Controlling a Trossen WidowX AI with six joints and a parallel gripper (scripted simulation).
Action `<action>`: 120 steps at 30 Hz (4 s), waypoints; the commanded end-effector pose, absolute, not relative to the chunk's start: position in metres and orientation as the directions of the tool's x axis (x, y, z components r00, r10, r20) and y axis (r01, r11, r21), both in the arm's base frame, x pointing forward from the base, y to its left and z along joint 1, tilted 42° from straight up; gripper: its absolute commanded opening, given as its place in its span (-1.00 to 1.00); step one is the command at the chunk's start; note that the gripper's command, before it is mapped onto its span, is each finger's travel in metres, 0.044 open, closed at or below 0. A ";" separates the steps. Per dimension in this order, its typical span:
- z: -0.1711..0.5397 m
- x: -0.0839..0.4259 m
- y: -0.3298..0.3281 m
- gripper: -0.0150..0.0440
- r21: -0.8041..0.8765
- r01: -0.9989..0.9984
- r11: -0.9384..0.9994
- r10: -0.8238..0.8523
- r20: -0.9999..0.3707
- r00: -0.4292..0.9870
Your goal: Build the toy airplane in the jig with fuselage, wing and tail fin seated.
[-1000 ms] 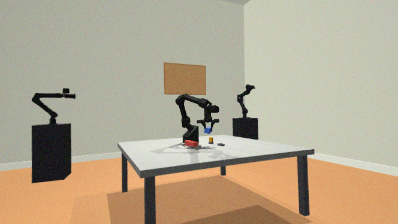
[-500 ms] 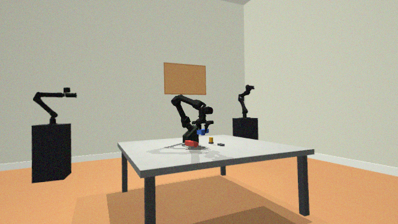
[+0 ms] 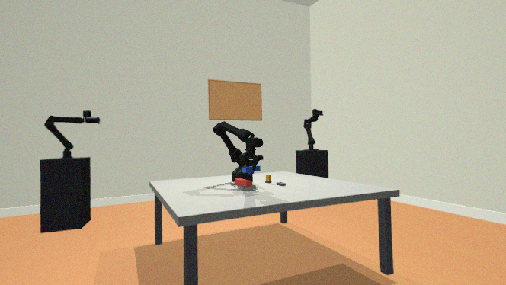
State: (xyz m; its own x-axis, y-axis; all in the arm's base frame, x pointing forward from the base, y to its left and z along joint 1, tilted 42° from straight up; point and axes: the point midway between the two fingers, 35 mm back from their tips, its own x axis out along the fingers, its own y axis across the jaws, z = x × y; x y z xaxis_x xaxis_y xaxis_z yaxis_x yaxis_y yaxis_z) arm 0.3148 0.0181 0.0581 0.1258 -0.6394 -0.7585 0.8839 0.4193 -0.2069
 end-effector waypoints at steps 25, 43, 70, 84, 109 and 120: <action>0.076 0.301 -0.019 0.17 -0.036 0.972 0.234 -0.657 -0.742 0.131; 0.071 0.303 -0.024 0.17 -0.036 0.972 0.234 -0.657 -0.743 0.131; 0.048 0.307 -0.045 0.10 -0.033 0.973 0.228 -0.654 -0.746 0.128; 0.048 0.307 -0.045 0.23 -0.033 0.973 0.228 -0.654 -0.746 0.128; 0.111 0.295 0.012 1.00 -0.037 0.972 0.234 -0.656 -0.744 0.130; 0.109 0.299 0.012 1.00 -0.371 0.735 0.567 -0.656 -0.744 0.130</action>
